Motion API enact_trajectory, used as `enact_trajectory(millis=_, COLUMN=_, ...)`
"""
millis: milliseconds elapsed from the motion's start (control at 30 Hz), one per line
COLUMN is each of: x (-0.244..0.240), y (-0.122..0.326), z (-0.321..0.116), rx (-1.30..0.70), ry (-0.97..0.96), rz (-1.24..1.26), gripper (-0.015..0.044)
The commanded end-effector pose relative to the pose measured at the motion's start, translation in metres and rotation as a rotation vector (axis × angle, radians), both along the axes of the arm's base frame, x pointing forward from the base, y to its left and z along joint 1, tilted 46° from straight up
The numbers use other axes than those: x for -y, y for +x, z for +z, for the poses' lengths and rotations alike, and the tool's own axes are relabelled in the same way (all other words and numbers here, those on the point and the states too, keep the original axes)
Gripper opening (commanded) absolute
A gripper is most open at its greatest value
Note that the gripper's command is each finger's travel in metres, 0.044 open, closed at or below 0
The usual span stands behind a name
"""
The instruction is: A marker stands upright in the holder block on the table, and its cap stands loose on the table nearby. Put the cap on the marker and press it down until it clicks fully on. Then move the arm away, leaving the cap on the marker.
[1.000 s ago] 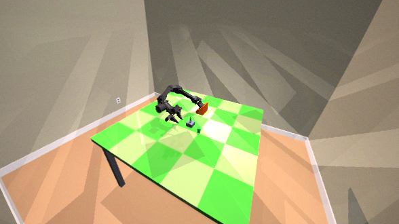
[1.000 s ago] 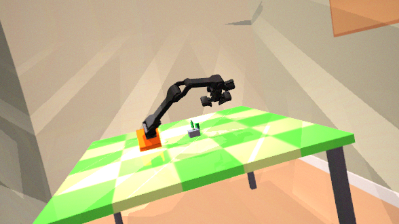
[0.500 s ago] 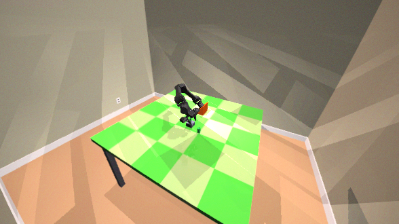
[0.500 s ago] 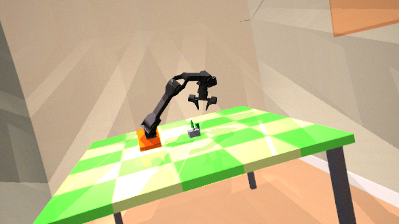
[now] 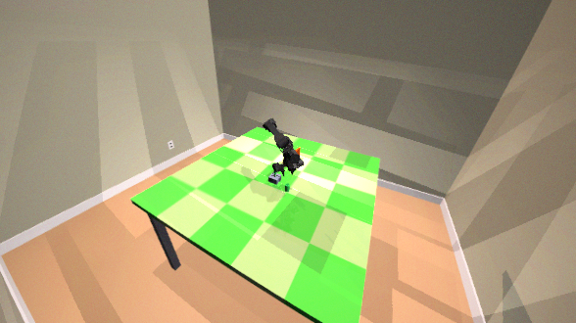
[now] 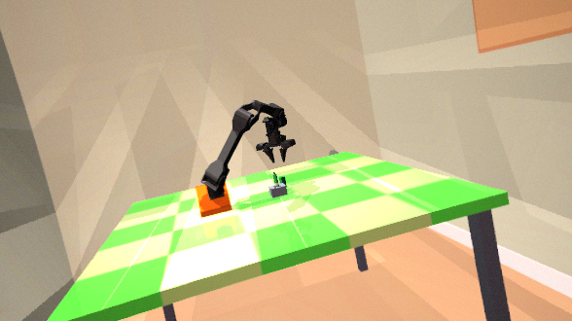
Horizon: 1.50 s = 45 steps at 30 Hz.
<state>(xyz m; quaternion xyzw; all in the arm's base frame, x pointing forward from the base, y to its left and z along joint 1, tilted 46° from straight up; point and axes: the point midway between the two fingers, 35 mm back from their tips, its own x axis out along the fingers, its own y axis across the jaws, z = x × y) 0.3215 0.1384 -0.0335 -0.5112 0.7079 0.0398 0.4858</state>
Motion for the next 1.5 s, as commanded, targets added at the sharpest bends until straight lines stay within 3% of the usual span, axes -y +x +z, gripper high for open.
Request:
enact_trajectory(millis=0, x=0.004, y=-0.001, z=-0.002, rx=0.015, ry=-0.026, rz=-0.011, gripper=0.0251)
enact_trajectory(millis=167, x=0.027, y=-0.001, z=-0.026, rx=0.016, ry=-0.027, rz=-0.011, gripper=0.0251)
enact_trajectory(millis=1467, x=0.066, y=0.000, z=-0.067, rx=0.016, ry=-0.028, rz=-0.011, gripper=0.0251)
